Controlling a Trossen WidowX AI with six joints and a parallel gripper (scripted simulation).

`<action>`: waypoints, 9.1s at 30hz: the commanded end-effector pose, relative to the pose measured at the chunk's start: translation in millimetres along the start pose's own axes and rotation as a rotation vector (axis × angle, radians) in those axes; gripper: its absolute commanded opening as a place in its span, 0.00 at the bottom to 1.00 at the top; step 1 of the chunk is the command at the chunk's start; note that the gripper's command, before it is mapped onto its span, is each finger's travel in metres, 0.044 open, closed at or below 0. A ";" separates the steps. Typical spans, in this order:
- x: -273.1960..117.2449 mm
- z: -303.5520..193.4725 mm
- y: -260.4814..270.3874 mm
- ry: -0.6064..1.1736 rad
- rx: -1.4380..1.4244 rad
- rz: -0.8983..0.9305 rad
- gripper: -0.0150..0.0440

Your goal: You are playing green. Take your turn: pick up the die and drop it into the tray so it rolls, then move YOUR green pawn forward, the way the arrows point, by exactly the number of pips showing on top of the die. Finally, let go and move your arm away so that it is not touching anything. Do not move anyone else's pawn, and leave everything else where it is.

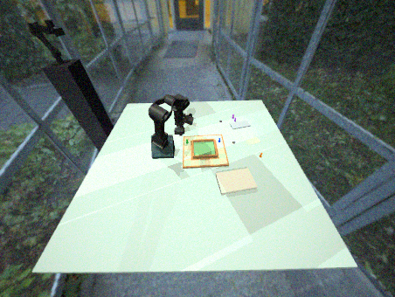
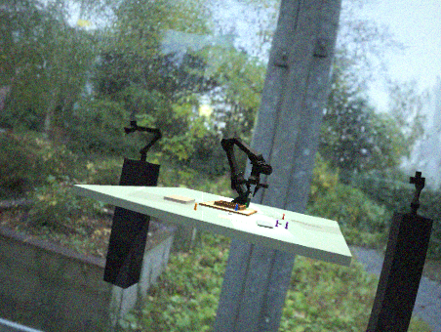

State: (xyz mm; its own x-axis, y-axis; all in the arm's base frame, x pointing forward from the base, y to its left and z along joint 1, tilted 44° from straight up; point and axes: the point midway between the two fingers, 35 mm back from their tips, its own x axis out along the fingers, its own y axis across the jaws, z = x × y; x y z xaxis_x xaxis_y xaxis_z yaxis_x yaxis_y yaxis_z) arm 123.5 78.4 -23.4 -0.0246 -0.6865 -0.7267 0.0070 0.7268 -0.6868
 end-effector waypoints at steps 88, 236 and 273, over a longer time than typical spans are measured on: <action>9.0 140.2 -82.2 -0.194 -1.507 0.331 0.25; 39.4 38.6 -13.6 -0.009 -0.088 0.009 0.59; 63.5 38.6 -13.3 -0.009 -0.088 0.008 0.25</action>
State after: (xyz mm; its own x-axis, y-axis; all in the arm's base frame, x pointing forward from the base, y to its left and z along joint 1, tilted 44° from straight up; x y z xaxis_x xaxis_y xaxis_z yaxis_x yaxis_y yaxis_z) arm 160.1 22.5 -62.2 -0.0147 -0.6781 -0.7349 -0.0754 0.7336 -0.6754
